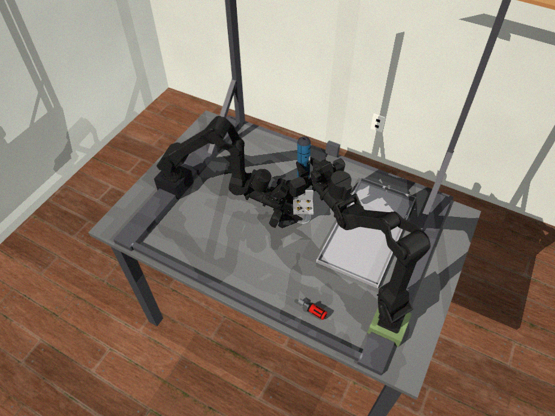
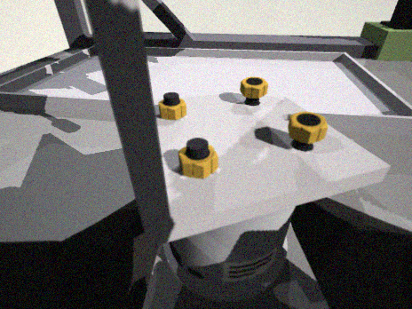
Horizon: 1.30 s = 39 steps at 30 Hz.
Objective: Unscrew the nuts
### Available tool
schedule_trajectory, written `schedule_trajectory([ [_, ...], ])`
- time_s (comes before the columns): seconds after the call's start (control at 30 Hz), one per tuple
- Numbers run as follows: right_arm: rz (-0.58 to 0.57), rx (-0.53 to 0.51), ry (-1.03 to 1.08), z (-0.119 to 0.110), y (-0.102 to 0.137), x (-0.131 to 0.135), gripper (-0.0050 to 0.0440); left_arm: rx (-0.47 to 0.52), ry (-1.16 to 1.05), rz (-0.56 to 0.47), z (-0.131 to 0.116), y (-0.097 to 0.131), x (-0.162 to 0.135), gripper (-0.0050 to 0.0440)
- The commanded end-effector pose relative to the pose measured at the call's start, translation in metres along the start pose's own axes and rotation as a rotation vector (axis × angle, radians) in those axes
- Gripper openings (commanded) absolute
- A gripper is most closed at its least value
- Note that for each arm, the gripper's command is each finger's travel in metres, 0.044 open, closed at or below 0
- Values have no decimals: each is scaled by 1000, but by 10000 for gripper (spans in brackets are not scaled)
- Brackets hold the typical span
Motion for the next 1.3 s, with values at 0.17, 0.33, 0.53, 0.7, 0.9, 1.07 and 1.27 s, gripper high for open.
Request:
schedule_trajectory([
  [0.17, 8, -37, -3, 15, -1, 3, 242, -78, -6, 22, 3, -1, -13, 162],
  [0.33, 8, -37, -3, 15, -1, 3, 242, -81, -5, 22, -4, -2, -22, 162],
  [0.53, 8, -37, -3, 15, -1, 3, 242, -113, -5, 31, -9, -4, -30, 162],
  [0.7, 8, -37, -3, 15, -1, 3, 242, -116, -4, 32, -14, -5, -37, 162],
  [0.9, 8, -37, -3, 15, -1, 3, 242, -116, -2, 32, -16, -5, -40, 162],
  [1.07, 8, -37, -3, 15, -1, 3, 242, -128, -1, 37, -11, -4, -38, 162],
  [1.27, 8, -37, -3, 15, -1, 3, 242, -128, -1, 36, -11, -4, -38, 162],
])
Point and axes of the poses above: on each arm, the point midway between the two fingers, 35 mm back from their tips, its own y axis back along the fingers, its own x axis across the jaws, z = x × y, the point moved 2 cm from there along y, back along the fingers, and after that the axes turned 11 degrees about -y, right-handed, at the moved point
